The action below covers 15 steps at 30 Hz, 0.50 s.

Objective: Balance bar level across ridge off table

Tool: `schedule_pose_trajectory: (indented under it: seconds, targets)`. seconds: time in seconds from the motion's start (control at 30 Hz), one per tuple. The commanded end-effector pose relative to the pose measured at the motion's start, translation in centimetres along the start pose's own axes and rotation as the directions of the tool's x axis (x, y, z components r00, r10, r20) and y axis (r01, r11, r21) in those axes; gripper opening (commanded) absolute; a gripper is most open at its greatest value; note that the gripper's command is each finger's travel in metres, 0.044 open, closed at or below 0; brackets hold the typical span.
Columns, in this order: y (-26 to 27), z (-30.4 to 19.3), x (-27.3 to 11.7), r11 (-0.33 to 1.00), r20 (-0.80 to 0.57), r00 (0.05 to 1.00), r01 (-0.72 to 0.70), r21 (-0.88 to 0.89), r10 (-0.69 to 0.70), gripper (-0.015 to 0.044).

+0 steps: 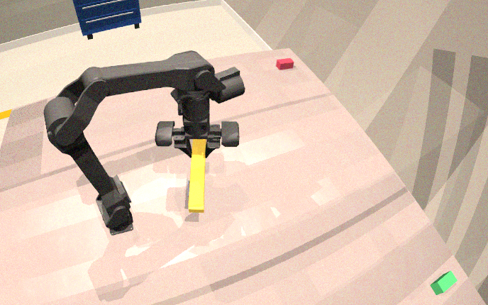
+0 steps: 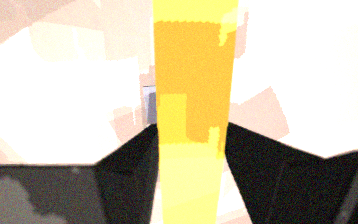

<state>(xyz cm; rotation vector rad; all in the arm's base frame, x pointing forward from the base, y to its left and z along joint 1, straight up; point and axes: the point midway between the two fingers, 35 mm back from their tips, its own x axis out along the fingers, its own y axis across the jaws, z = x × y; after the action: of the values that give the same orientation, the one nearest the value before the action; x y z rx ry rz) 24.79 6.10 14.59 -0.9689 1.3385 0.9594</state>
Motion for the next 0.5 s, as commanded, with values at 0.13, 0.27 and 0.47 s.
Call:
schedule_pose_trajectory:
  seconds: [0.13, 0.27, 0.47]
  targets:
    - [1.3, 0.2, 0.1, 0.998, 0.009, 1.0, 0.008, -0.059, -0.008, 0.0]
    - [1.3, 0.2, 0.6, 0.998, 0.009, 1.0, 0.008, -0.059, -0.008, 0.0]
    - [1.4, 0.3, 1.6, 0.998, 0.009, 1.0, 0.008, -0.059, -0.007, 0.0]
